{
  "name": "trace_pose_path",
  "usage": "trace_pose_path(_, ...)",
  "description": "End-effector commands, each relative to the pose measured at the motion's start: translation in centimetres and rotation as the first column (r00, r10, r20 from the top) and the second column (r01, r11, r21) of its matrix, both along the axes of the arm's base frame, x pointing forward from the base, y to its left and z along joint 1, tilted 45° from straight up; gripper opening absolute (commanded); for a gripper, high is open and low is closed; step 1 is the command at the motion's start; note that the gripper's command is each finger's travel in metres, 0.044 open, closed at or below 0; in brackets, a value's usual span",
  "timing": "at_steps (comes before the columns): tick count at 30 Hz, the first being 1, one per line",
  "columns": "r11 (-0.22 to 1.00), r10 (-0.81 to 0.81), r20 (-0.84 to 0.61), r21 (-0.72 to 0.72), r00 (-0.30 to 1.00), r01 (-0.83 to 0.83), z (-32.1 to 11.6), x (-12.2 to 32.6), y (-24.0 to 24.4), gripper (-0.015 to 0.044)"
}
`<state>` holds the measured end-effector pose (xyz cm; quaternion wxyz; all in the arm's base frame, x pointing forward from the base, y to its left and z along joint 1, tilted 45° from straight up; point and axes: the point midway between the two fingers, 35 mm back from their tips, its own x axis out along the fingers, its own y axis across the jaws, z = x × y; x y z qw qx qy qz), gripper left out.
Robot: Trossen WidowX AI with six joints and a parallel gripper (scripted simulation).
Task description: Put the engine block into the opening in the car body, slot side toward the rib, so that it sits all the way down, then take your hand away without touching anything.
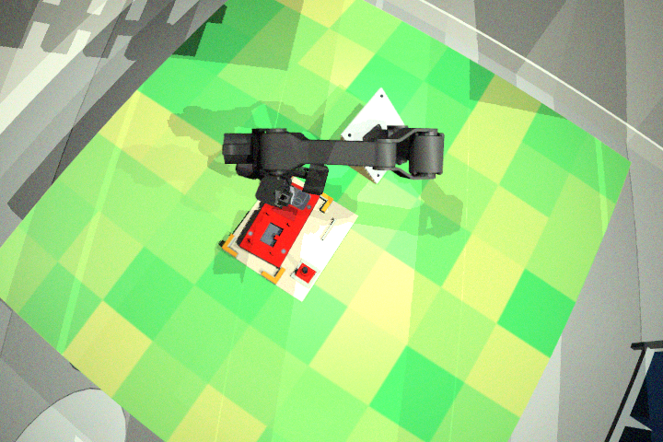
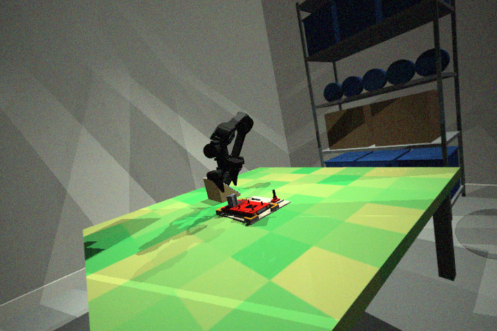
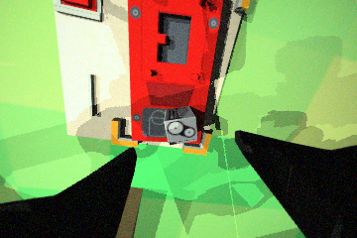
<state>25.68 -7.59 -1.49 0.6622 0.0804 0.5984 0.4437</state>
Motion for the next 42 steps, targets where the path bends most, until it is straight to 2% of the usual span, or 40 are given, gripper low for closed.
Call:
trace_pose_path(1,1.0,-0.006,-0.002,0.003,1.0,0.006,-0.9,-0.2,0.8,0.044)
trace_pose_path(39,1.0,-0.006,-0.001,0.006,1.0,0.006,-4.8,-0.9,4.6,0.044)
trace_pose_path(42,1.0,-0.006,-0.001,0.006,1.0,0.006,-4.8,-0.9,4.6,0.0361)
